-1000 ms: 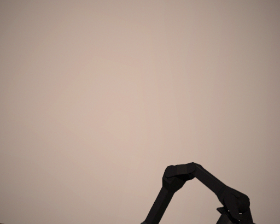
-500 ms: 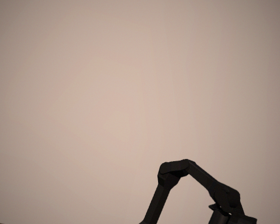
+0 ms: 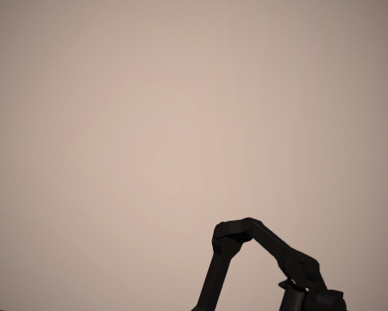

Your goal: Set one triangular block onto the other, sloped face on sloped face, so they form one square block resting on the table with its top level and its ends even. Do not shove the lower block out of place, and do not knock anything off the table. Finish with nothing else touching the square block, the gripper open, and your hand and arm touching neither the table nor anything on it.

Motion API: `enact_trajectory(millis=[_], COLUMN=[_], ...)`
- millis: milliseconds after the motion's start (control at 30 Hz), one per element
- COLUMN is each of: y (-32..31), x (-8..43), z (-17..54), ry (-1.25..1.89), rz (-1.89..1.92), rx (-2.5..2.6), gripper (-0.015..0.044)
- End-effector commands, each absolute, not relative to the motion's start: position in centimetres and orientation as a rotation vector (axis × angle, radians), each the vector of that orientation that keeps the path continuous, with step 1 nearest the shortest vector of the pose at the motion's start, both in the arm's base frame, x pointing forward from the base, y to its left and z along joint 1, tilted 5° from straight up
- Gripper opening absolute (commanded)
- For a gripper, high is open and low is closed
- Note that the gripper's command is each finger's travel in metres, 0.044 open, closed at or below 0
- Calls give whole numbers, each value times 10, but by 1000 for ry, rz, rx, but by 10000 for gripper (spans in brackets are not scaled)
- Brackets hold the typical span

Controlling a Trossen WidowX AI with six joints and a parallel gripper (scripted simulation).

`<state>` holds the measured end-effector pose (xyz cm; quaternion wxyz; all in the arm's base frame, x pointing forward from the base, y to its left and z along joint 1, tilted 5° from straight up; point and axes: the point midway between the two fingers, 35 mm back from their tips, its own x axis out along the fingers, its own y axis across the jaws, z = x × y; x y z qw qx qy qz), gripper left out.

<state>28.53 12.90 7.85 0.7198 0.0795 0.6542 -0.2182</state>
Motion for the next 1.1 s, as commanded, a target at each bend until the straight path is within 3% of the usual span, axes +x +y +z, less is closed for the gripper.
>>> enact_trajectory(millis=[0,433,1067], y=[128,125,62], x=[285,283,233], z=[80,83,124], ry=[1402,1355,1356], rz=[-554,-628,-630], rx=[316,457,457], gripper=[0,0,0])
